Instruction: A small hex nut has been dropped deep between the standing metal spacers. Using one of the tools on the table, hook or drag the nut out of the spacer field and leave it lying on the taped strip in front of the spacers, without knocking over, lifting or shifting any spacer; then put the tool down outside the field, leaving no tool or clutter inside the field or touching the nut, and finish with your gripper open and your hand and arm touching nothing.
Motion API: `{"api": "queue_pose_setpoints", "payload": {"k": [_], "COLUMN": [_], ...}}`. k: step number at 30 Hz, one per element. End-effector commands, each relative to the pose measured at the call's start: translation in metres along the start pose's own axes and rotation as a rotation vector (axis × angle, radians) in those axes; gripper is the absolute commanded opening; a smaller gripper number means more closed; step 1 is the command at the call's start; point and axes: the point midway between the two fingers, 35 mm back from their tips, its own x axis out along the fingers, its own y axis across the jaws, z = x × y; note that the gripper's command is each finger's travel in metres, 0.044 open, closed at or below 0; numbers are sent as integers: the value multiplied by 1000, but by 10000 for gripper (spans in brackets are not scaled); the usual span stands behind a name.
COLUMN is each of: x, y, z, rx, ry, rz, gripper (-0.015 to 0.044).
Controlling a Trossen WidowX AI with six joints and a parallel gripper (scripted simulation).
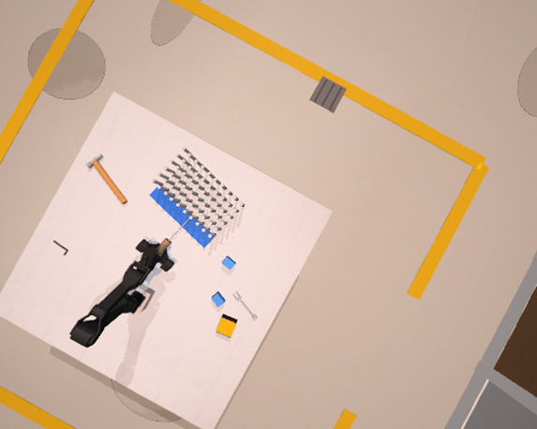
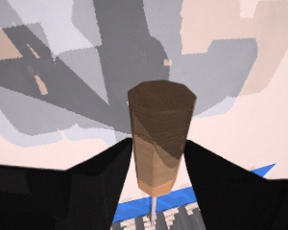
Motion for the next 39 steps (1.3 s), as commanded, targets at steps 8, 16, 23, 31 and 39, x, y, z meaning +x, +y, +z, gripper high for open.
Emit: {"api": "queue_pose_setpoints", "payload": {"k": [8, 16, 23, 31, 39], "x": [-3, -6, -11, -16, -21], "y": [0, -1, -3, -5, -6], "z": [6, 4, 1, -3, -6], "rx": [3, 3, 4, 4, 3], "ry": [2, 2, 3, 4, 4], "rz": [3, 3, 2, 2, 2], "gripper": [0, 0, 0, 0, 0]}}
